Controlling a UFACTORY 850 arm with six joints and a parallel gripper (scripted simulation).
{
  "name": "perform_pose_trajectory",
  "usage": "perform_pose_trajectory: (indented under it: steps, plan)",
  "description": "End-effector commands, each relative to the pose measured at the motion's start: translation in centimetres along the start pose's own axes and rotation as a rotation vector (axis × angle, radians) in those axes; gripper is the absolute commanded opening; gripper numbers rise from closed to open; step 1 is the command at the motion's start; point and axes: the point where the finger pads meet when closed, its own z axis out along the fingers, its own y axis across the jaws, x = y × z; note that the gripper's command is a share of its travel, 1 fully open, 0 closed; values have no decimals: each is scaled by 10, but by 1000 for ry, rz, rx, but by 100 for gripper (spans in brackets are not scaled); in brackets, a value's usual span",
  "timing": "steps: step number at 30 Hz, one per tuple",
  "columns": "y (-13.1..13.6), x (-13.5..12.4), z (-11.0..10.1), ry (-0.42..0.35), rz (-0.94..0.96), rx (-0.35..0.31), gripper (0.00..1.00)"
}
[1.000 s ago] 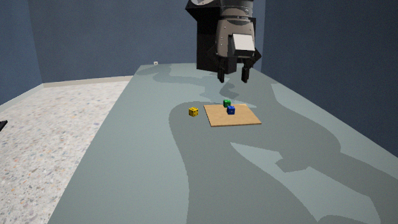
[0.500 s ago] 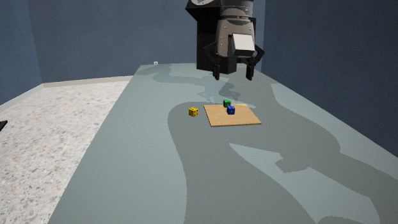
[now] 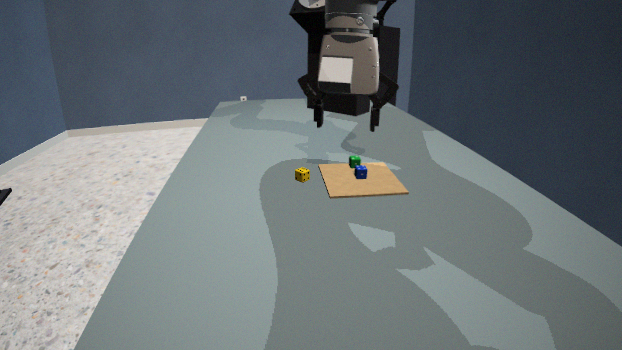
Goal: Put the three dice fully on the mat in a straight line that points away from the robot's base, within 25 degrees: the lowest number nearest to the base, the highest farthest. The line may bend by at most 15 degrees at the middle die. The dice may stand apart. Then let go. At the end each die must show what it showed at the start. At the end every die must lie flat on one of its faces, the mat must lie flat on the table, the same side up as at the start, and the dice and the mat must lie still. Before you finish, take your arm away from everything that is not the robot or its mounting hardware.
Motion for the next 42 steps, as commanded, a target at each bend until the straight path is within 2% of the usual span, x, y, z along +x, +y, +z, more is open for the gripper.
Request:
perform_pose_trajectory:
  steps: [1, 7, 9, 12, 17, 18, 42]
  plan:
    - [20, 5, 4, 8, 173, 10, 100]
    - [45, 10, 8, 7, 385, 10, 100]
    - [45, 10, 8, 7, 385, 10, 100]
    - [65, 13, 10, 7, 541, 10, 100]
    - [74, 15, 11, 7, 615, 9, 100]
    - [74, 15, 11, 7, 615, 9, 36]
    - [74, 15, 11, 7, 615, 9, 36]
